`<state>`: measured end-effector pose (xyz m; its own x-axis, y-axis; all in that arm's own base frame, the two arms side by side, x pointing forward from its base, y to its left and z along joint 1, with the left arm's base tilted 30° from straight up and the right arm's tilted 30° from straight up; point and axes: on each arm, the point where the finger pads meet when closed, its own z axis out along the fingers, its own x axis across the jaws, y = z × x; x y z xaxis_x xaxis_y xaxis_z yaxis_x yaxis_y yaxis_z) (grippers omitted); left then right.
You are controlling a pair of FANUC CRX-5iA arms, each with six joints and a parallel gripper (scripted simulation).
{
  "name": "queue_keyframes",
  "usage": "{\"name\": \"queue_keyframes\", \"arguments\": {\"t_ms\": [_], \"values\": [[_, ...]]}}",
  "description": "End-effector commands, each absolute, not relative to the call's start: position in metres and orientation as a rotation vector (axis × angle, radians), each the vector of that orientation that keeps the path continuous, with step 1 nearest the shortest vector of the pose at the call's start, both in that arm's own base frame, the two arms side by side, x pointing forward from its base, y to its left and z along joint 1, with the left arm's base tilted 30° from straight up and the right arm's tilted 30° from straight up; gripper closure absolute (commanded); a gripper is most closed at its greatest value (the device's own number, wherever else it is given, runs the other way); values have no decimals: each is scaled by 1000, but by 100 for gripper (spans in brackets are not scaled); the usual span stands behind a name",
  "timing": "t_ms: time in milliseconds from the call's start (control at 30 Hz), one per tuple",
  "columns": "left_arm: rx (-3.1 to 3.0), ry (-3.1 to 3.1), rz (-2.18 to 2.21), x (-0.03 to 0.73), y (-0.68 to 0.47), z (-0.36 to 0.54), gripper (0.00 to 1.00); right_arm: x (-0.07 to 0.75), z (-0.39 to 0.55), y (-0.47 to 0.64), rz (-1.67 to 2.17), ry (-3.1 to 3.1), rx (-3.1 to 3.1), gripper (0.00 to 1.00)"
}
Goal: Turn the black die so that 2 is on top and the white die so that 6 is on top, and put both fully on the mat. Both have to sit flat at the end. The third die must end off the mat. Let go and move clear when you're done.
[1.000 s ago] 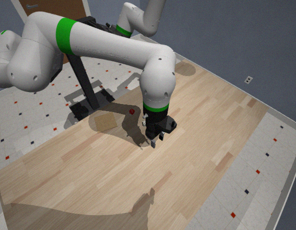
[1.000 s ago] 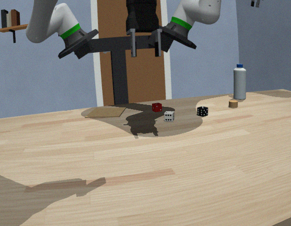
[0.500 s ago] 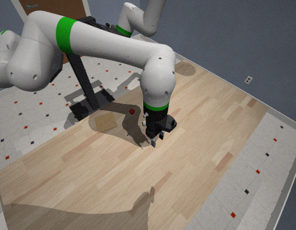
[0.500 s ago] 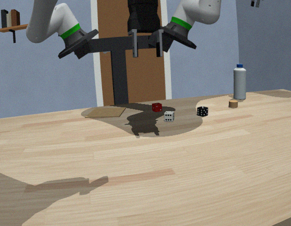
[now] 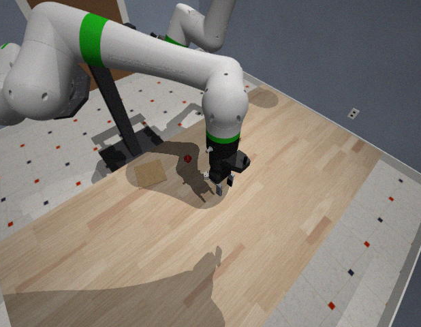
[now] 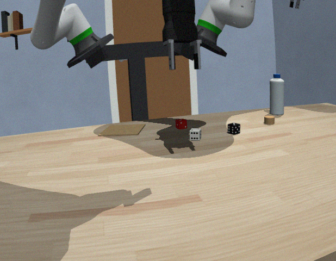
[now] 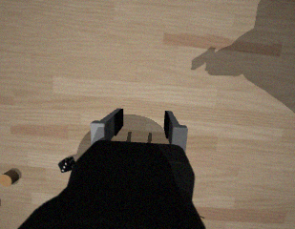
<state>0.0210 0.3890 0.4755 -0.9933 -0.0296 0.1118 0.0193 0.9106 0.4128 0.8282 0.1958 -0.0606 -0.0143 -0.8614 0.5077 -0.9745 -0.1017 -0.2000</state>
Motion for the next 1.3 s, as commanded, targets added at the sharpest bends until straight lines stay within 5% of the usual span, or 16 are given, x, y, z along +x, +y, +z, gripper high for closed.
{"name": "queue_keyframes", "arguments": {"t_ms": [0,1267], "values": [[8,-2957,-643,21,389,476,0,808,-77,211,780,-1953,2048,0],[8,-2957,-643,21,389,476,0,550,-206,226,694,-2008,2007,0]]}}
